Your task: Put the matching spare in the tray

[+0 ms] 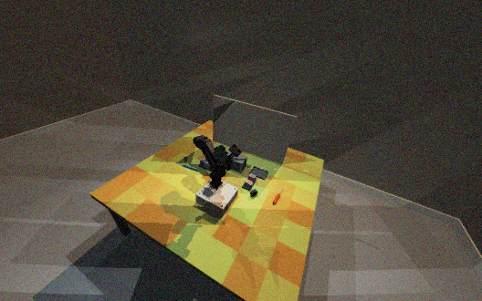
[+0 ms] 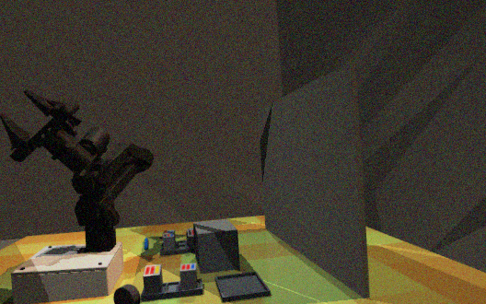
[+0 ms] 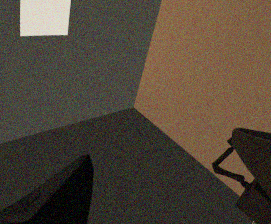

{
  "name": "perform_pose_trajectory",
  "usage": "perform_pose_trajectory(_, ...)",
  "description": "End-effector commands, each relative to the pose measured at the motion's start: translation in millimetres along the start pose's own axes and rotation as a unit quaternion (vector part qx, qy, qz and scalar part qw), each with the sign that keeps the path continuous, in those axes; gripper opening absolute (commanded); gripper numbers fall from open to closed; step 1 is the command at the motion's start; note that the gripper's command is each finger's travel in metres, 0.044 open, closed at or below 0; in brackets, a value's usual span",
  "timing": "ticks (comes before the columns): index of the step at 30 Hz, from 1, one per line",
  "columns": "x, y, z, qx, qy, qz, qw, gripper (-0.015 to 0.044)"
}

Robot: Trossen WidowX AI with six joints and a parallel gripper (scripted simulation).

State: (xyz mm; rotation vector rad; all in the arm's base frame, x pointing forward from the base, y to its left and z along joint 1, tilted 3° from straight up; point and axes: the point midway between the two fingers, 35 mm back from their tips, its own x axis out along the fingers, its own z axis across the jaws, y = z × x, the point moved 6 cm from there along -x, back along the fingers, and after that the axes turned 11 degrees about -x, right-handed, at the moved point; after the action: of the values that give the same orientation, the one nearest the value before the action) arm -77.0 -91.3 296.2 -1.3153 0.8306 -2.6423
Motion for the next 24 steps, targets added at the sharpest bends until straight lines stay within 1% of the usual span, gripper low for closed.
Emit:
perform_pose_trajectory(1,0,0,0,0.000,0.000,0.000,1.000,0.0426)
perform_pose_trajectory(2,0,0,0,0.000,0.000,0.000,1.000,0.0440)
perform_pose_trajectory(6,0,0,0,0.000,0.000,0.000,1.000,0.0440)
perform_pose_trajectory(8,4,5,6,-0.001,-0.008,0.020,1.000,0.0440)
perform_pose_trajectory(12,21,34,44,-0.005,-0.063,0.131,0.989,0.0440)
perform_pose_trajectory(16,25,62,89,-0.013,-0.132,0.239,0.962,0.0440)
perform_pose_trajectory(20,15,85,136,-0.022,-0.209,0.335,0.919,0.0440)
perform_pose_trajectory(24,-7,99,183,-0.034,-0.292,0.418,0.859,0.0440)
